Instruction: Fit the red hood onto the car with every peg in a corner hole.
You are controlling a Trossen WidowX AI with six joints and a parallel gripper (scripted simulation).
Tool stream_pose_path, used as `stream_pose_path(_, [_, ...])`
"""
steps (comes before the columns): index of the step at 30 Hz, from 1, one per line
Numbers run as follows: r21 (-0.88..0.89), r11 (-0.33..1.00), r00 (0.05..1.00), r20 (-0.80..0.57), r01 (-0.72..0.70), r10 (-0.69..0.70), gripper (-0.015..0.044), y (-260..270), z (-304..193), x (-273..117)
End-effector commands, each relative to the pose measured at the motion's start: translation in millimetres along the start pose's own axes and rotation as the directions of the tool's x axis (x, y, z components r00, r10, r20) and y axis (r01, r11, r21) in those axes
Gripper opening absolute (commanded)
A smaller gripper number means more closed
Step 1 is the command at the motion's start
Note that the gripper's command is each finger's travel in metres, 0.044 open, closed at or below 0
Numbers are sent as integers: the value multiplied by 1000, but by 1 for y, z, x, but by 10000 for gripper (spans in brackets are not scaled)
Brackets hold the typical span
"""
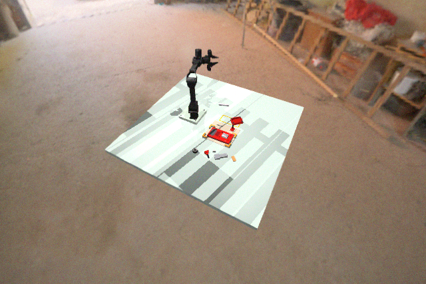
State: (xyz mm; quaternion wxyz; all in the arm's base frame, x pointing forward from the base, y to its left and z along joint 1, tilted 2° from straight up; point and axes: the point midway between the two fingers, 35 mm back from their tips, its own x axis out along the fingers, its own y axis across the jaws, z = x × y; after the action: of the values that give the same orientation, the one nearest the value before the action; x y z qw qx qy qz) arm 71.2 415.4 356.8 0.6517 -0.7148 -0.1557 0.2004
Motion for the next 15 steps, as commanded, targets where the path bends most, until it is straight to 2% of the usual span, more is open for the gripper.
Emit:
stream_pose_path(1, [0,1000,1000,-1,-2,2,247,1,0,2])
stream_pose_path(8, [11,995,994,-48,-101,101,430,27,-23,58])
stream_pose_path(15, [67,970,964,-115,-234,241,440,61,-64,114])
